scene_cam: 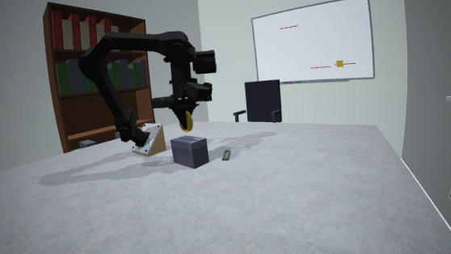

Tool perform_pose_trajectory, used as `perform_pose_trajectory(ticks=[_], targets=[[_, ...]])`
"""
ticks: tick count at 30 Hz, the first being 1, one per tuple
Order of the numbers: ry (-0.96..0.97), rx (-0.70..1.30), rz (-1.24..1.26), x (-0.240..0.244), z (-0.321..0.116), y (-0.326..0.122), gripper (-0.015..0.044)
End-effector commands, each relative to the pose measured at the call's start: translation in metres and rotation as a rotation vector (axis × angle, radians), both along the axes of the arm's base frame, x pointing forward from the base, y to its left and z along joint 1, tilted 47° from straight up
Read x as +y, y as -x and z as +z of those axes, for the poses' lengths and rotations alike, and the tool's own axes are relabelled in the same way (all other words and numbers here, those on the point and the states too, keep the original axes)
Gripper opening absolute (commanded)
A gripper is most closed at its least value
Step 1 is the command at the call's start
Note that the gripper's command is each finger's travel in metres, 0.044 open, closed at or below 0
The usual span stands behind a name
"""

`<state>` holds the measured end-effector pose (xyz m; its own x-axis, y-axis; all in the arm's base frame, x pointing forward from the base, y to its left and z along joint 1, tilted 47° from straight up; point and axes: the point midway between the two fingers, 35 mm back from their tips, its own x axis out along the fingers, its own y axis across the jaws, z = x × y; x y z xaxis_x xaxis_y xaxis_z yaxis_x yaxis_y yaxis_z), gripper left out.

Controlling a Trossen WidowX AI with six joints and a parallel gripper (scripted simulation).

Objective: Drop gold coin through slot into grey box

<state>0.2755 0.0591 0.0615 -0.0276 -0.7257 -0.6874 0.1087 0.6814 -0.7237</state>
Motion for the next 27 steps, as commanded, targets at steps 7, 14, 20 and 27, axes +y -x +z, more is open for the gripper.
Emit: perform_pose_trajectory(ticks=[7, 14, 20, 27], targets=[[0.000, 0.001, 0.000, 0.000, 0.000, 0.000, 0.0000], [0.001, 0.002, 0.001, -0.004, -0.003, 0.000, 0.0000], [0.001, 0.000, 0.000, -0.009, -0.005, 0.000, 0.0000], [0.001, -0.001, -0.001, -0.014, -0.010, 0.000, 0.0000]])
